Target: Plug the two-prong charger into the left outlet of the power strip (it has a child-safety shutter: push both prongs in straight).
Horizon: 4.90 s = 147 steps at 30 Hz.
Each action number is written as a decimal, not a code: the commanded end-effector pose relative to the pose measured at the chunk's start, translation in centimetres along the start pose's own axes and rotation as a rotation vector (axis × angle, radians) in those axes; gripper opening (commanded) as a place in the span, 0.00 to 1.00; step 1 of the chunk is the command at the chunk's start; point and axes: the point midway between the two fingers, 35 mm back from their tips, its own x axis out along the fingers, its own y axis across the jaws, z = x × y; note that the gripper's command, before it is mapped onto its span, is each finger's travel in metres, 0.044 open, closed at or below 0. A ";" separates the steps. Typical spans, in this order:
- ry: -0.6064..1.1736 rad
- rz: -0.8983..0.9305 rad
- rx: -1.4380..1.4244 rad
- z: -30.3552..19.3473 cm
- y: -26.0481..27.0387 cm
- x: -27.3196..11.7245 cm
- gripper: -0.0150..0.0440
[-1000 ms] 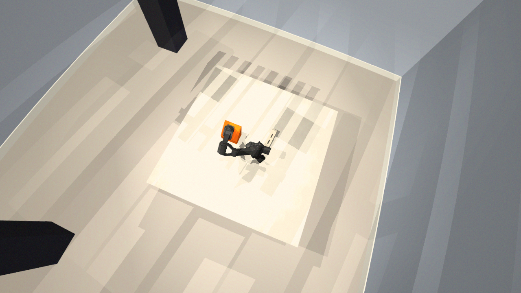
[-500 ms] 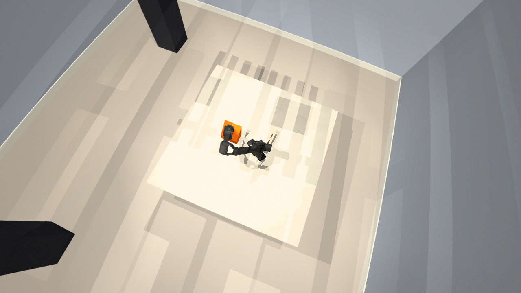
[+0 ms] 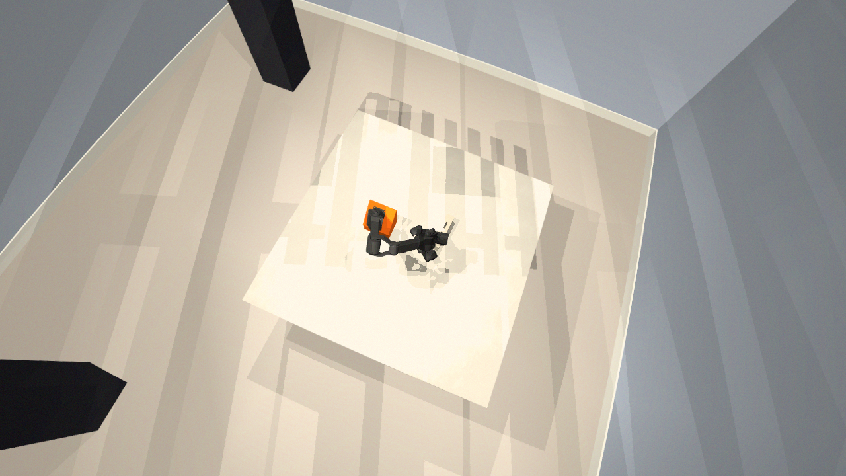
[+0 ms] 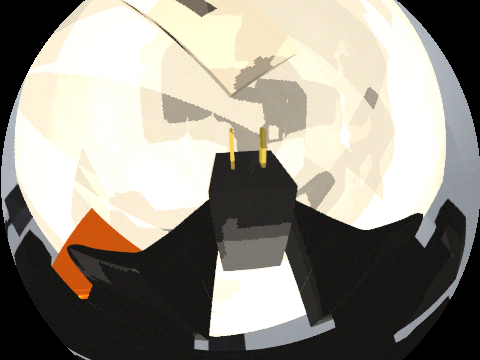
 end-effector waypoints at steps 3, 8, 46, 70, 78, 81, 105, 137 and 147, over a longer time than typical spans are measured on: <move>-0.014 0.006 0.063 1.3 0.8 0.0 0.25; -0.018 0.011 0.111 2.1 1.5 0.1 0.25; -0.023 0.048 0.475 7.3 7.8 1.2 0.25; -0.007 0.061 0.707 9.4 12.2 2.3 0.25; 0.002 0.063 0.786 9.9 13.7 2.7 0.25; 0.005 0.063 0.815 10.1 14.3 2.8 0.25; 0.014 0.061 0.900 11.8 13.9 3.2 0.25; 0.018 0.059 0.940 13.5 12.5 3.4 0.25; 0.018 0.059 0.940 13.6 12.5 3.3 0.25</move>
